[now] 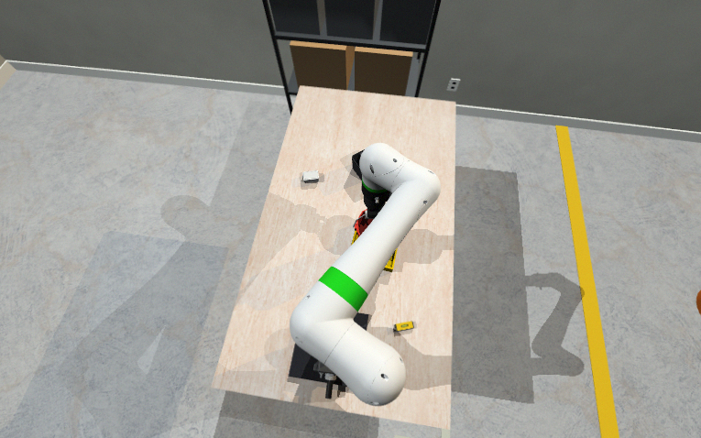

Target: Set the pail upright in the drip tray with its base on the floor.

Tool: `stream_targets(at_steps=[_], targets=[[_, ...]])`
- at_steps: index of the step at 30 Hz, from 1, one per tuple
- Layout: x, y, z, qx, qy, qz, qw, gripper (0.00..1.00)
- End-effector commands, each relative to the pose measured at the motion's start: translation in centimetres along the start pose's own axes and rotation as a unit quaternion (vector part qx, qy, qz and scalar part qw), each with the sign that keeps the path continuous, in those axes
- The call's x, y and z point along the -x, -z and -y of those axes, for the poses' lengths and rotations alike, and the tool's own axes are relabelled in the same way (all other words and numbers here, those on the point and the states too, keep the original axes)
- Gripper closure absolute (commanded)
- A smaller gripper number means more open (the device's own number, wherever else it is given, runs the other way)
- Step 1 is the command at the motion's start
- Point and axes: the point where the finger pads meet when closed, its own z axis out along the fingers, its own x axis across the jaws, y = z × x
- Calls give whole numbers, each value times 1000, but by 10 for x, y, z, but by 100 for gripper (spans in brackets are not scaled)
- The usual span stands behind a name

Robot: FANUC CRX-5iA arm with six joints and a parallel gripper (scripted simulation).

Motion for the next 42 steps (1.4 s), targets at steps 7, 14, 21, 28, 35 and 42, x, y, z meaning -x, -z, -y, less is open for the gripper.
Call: stream_targets(at_steps=[7,14,21,28,35,42], targets=[[0,-8,0,0,0,1,1000,100],[0,-17,0,0,0,1,1000,100],[0,-23,0,0,0,1,1000,100],[0,-32,0,0,0,1,1000,100],[0,-41,0,0,0,1,1000,100],[0,-46,0,0,0,1,1000,100]])
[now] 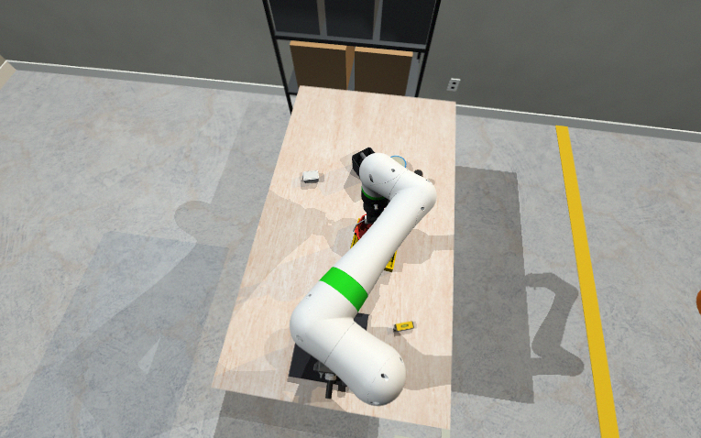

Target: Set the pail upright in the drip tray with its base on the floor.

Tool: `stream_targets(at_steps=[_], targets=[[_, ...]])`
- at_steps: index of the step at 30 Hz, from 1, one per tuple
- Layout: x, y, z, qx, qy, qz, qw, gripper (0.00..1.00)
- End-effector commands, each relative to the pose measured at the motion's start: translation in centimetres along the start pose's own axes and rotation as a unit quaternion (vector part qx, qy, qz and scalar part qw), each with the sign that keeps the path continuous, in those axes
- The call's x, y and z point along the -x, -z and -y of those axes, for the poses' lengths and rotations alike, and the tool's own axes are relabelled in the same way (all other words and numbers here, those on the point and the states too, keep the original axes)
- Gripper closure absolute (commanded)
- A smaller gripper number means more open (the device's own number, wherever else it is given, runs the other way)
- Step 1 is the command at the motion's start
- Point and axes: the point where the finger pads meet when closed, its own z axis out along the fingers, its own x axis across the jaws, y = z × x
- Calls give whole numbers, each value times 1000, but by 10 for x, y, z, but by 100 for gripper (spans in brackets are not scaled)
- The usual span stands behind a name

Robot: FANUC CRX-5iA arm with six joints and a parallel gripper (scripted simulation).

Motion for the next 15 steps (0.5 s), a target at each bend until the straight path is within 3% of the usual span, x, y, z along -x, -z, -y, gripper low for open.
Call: stream_targets(at_steps=[1,15], targets=[[0,-3,0,0,0,1,1000,100],[0,-12,0,0,0,1,1000,100]])
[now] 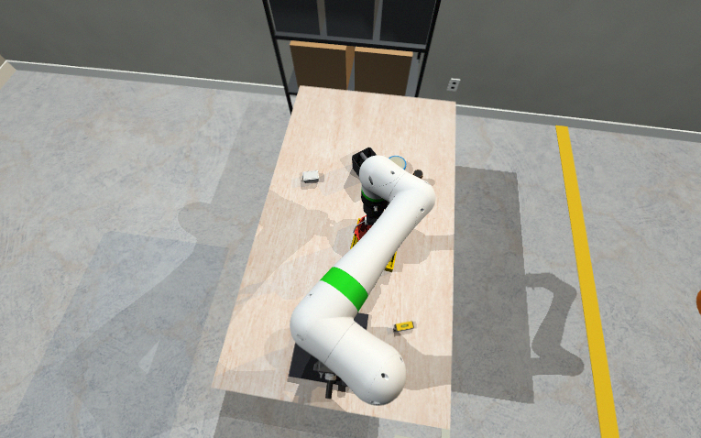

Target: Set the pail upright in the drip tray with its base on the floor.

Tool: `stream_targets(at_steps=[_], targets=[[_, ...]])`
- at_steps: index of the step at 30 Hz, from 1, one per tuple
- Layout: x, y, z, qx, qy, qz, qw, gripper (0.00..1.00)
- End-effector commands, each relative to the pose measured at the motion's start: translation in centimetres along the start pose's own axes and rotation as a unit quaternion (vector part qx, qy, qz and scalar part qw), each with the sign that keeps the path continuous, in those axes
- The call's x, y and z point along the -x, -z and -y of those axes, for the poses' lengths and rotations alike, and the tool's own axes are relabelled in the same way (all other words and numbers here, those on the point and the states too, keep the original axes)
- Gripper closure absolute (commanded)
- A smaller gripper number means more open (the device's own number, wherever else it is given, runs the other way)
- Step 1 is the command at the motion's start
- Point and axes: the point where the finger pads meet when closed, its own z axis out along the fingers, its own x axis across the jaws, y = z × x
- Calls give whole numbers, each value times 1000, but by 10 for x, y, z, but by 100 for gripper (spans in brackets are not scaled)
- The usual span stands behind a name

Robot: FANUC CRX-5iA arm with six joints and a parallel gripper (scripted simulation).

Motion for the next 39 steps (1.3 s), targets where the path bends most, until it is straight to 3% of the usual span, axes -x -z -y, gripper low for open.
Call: stream_targets(at_steps=[1,39], targets=[[0,-1,0,0,0,1,1000,100],[0,-6,0,0,0,1,1000,100]])
